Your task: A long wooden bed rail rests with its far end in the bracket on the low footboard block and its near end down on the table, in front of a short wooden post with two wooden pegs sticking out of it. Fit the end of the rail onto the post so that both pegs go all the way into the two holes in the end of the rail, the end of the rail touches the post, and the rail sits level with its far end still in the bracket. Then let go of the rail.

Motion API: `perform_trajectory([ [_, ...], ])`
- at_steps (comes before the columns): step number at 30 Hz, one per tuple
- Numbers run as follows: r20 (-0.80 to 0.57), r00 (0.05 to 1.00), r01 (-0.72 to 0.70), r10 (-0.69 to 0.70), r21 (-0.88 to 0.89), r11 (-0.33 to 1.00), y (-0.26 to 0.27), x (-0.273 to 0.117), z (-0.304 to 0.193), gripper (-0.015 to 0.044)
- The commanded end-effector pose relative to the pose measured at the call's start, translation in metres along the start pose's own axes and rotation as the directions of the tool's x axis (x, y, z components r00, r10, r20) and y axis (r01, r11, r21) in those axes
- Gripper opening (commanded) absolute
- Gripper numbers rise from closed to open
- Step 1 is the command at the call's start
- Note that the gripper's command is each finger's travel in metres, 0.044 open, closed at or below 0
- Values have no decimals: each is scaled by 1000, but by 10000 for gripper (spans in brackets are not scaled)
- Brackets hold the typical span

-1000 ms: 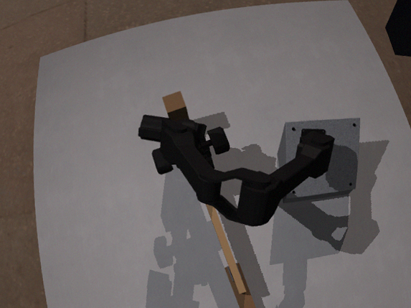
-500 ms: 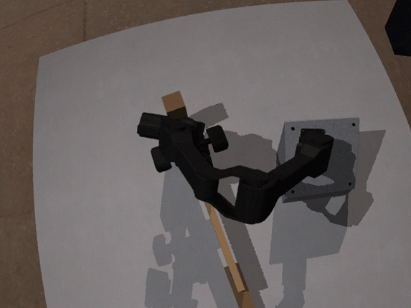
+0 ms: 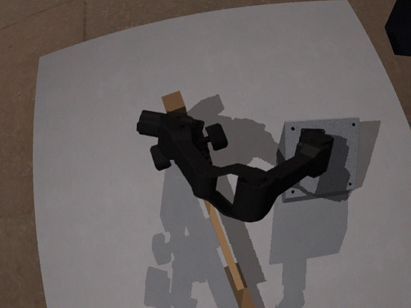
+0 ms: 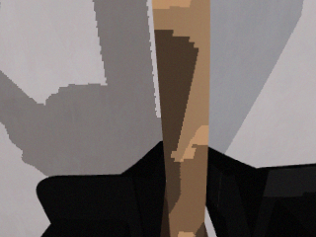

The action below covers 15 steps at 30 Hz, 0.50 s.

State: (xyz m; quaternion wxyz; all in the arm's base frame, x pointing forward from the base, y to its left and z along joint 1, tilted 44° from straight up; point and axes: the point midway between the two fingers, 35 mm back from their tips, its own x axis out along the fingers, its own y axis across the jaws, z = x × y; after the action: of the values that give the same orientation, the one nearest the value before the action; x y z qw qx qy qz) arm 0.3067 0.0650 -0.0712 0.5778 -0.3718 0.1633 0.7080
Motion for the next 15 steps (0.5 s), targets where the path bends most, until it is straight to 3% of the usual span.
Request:
perform_trajectory([
  [1,-3,1000,5,-5,3,1000,0,-2,-4,0],
  [15,-3,1000,5,-5,3,1000,0,-1,-8,0],
])
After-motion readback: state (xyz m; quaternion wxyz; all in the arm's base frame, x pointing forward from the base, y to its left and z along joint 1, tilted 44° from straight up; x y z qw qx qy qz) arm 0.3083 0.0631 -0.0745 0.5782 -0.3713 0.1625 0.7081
